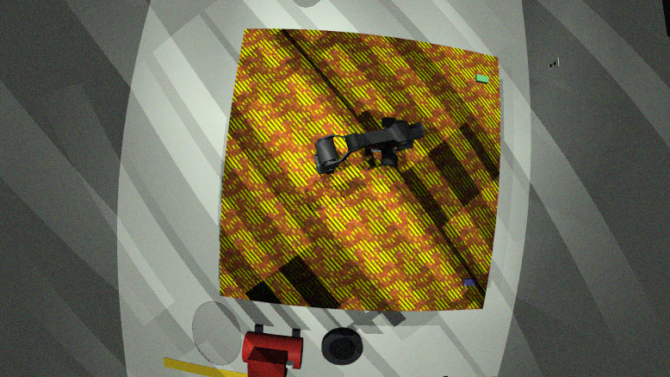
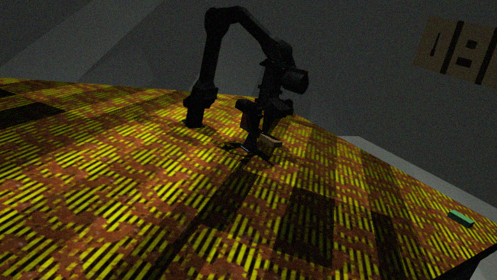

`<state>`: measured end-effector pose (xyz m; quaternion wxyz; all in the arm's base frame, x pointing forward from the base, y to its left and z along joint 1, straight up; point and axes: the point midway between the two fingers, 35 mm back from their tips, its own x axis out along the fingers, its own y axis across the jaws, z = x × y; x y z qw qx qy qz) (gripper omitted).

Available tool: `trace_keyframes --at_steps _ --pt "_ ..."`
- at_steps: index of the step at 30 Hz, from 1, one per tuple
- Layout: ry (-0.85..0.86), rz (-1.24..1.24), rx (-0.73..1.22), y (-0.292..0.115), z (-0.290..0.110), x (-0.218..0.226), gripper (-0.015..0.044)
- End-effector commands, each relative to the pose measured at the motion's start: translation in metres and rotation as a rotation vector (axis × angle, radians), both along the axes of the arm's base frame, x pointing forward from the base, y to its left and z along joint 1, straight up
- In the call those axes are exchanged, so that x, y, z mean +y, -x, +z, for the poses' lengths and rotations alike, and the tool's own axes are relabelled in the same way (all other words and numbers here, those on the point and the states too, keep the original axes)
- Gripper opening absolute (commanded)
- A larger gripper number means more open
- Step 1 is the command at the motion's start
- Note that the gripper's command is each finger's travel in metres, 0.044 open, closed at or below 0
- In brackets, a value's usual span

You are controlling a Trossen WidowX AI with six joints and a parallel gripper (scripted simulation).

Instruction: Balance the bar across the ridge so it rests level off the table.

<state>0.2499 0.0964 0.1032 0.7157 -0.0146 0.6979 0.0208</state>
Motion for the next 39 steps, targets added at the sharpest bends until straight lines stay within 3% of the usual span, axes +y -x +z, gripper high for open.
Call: trace_keyframes --at_steps 1,39 --pt "0.001 -0.002 0.004 -0.0001 -0.0034 0.0001 0.0000" --pt "-0.001 0.000 -0.001 -0.0005 0.0005 0.0001 0.0000"
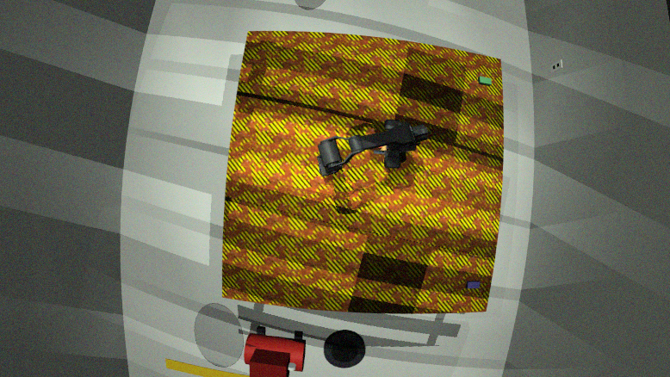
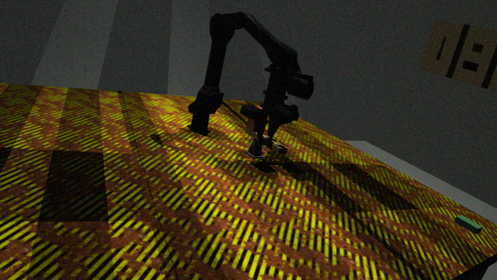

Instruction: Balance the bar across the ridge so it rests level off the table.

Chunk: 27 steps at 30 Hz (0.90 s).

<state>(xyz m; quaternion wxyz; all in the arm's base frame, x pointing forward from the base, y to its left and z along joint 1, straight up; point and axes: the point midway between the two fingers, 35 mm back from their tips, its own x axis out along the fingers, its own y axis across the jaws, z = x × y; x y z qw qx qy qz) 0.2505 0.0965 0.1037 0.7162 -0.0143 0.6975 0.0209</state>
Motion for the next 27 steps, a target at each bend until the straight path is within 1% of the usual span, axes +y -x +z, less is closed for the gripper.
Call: trace_keyframes --at_steps 1,7,13,14,27 --pt "0.000 0.000 0.000 0.0001 -0.0001 0.0000 0.0000" --pt "0.000 0.000 0.000 0.0001 -0.0001 0.0000 0.0000" --pt "0.000 0.000 0.000 0.0001 -0.0001 0.0000 0.0157" --pt "0.000 0.000 0.000 0.0001 -0.0001 0.0000 0.0167" --pt "0.000 0.000 0.000 0.0001 -0.0001 0.0000 0.0167"
